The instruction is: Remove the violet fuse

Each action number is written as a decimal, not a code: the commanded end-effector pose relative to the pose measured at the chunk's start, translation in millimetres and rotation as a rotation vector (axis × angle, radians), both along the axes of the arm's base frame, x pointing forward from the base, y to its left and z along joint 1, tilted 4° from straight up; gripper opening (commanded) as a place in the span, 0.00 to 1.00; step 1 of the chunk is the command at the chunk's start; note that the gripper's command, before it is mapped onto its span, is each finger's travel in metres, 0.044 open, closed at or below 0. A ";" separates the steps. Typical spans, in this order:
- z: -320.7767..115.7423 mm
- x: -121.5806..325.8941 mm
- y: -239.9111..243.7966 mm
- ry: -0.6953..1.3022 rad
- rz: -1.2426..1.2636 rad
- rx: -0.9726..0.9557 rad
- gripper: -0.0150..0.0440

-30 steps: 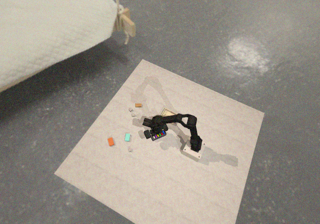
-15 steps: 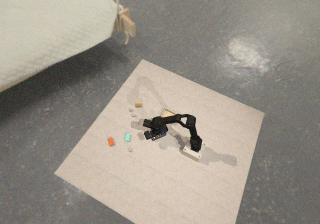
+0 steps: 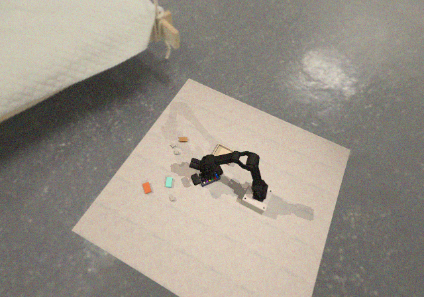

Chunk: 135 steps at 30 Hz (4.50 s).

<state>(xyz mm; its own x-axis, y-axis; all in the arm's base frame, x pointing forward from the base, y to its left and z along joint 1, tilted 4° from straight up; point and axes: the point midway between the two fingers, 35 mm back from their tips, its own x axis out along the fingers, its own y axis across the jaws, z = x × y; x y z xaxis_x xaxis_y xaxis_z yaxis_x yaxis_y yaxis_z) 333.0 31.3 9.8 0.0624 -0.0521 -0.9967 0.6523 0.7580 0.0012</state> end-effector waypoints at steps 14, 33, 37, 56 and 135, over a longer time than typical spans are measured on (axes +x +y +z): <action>-8.5 0.4 -0.5 0.001 -0.002 0.000 0.35; -5.8 0.5 -0.4 0.000 -0.002 0.000 0.25; -3.9 0.5 -0.3 0.000 -0.002 -0.001 0.25; 5.4 0.4 0.1 0.000 -0.001 -0.002 0.25; 55.2 4.2 -45.0 -0.002 0.000 -0.009 0.25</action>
